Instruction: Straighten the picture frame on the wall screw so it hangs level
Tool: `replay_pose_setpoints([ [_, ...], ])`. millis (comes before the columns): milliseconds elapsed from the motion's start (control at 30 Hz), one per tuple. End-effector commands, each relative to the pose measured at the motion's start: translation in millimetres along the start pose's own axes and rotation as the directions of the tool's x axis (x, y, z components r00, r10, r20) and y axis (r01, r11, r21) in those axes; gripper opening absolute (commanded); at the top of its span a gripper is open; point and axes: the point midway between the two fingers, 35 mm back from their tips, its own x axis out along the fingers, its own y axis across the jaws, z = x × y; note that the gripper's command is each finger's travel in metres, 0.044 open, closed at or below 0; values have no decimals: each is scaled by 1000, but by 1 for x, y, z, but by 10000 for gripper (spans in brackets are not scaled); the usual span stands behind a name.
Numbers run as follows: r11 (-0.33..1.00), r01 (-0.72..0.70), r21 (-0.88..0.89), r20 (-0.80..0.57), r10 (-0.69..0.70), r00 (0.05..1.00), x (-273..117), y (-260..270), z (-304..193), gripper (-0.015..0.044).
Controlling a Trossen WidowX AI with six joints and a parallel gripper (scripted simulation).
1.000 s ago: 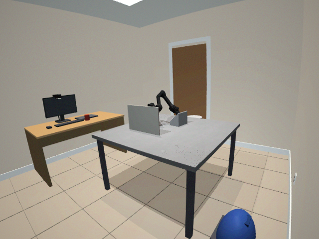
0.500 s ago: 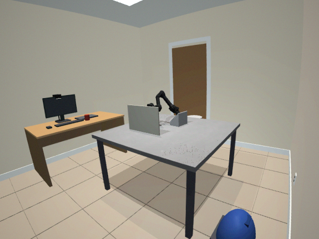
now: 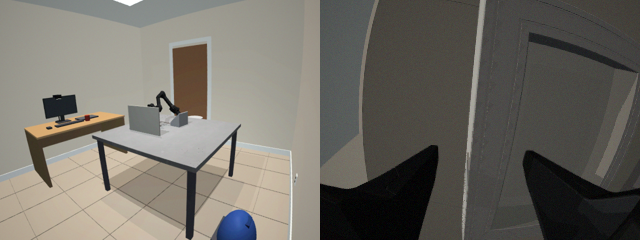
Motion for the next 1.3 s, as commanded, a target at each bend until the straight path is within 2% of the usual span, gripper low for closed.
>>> replay_pose_setpoints([
  [0,1000,2,2,4,-2,1000,0,0,1,260],
  [267,1000,2,2,4,-2,1000,0,0,1,260],
  [500,1000,2,2,4,-2,1000,0,0,1,76],
  [733,1000,2,2,4,-2,1000,0,0,1,30],
  [767,1000,2,2,4,-2,1000,0,0,1,3],
  [1267,1000,2,2,4,-2,1000,0,1,1,0],
])
